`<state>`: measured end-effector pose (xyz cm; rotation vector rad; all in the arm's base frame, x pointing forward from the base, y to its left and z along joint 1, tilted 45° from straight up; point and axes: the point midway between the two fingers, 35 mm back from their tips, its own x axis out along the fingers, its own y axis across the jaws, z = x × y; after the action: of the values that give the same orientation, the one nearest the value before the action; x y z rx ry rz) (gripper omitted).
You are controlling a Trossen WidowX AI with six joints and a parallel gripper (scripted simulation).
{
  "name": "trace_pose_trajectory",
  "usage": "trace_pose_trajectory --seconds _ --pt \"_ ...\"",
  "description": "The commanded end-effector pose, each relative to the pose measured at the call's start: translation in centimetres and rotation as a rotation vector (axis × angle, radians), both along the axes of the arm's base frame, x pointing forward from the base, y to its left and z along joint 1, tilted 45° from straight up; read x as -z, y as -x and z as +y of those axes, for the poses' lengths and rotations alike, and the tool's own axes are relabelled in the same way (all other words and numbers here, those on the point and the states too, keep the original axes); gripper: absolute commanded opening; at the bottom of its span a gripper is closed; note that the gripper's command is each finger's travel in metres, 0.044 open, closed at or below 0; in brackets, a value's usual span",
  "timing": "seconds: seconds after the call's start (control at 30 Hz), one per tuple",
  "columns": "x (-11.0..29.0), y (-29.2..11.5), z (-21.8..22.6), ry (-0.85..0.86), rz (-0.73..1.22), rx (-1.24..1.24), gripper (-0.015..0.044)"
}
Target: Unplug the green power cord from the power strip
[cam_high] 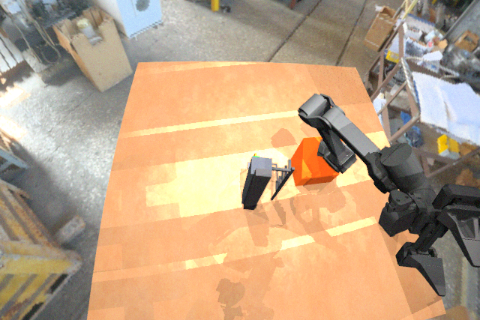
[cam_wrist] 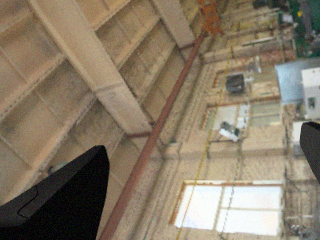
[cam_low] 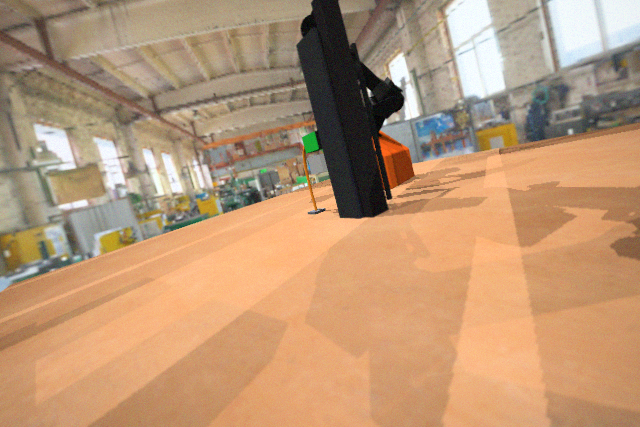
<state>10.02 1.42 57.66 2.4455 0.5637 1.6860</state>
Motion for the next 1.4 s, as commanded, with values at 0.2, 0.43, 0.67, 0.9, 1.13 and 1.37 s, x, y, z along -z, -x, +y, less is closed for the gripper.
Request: trace_pose_trajectory --seconds 0.2,0.43,0.67,0.9,1.13,1.37 --pt "-0.3 1.6 0.3 0.027 -0.048 0.070 0.0216" --pt "-1.0 5.0 2.5 0.107 -0.194 0.227 0.0160" --pt "-1.2 7.6 6.0 0.226 -0.346 0.424 0.0160" --pt "-0.8 8.5 9.8 0.348 -0.463 0.579 0.0160" --pt "0.3 8.1 14.1 0.498 -0.574 0.730 0.0160" --pt "2.2 6.1 18.4 0.676 -0.669 0.863 0.0160"
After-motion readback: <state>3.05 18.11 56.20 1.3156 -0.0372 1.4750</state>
